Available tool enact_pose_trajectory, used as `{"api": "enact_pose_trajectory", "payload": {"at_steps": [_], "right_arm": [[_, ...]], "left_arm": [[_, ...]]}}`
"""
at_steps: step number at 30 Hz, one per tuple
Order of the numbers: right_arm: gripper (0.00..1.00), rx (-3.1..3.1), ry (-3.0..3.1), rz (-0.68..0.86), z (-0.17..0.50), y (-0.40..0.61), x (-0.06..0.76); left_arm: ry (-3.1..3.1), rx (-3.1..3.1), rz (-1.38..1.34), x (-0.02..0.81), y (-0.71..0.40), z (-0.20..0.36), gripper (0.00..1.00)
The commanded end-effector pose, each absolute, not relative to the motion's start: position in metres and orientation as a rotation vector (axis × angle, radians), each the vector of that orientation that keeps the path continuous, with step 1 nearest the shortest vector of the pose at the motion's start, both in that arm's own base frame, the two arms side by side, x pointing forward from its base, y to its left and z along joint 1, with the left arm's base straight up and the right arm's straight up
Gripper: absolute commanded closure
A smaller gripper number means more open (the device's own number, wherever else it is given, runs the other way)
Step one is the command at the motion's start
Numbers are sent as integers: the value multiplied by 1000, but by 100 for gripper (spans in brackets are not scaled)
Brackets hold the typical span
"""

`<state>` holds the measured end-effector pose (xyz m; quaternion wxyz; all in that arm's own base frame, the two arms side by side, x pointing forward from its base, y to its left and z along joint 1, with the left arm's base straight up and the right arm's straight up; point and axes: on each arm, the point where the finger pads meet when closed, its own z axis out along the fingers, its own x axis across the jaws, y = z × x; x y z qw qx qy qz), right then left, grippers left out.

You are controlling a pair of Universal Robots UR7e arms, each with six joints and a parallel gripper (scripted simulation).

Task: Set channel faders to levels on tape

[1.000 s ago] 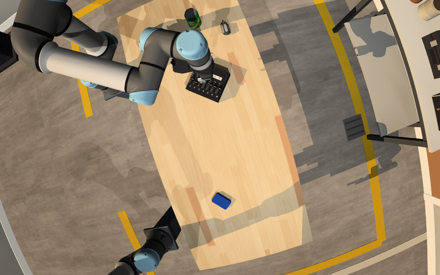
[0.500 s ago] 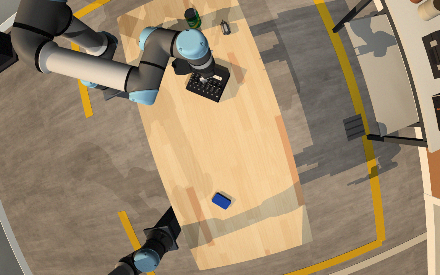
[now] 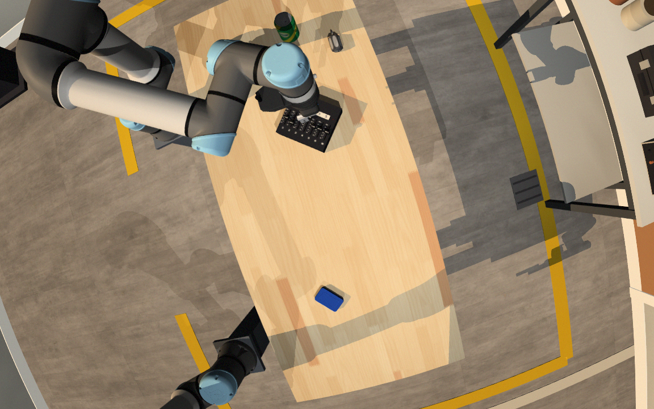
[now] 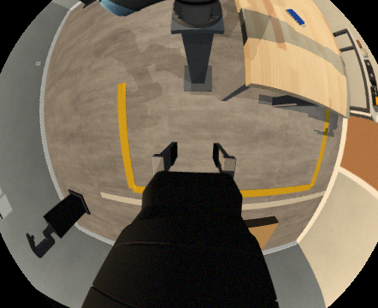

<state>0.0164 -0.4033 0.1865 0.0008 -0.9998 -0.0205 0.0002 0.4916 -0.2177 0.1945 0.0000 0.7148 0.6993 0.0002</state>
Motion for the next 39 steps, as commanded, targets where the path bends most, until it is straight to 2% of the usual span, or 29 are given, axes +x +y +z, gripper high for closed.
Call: {"api": "enact_pose_trajectory", "payload": {"at_steps": [1, 20, 39], "right_arm": [[0, -3141, -64, 0, 187, -404, 17], [0, -3141, -64, 0, 187, -404, 17], [0, -3141, -64, 0, 187, -404, 17]], "left_arm": [[2196, 2245, 1, 492, -218, 195, 0], [2064, 2366, -16, 487, -220, 192, 0], [1370, 2807, -94, 470, -228, 175, 0]]}}
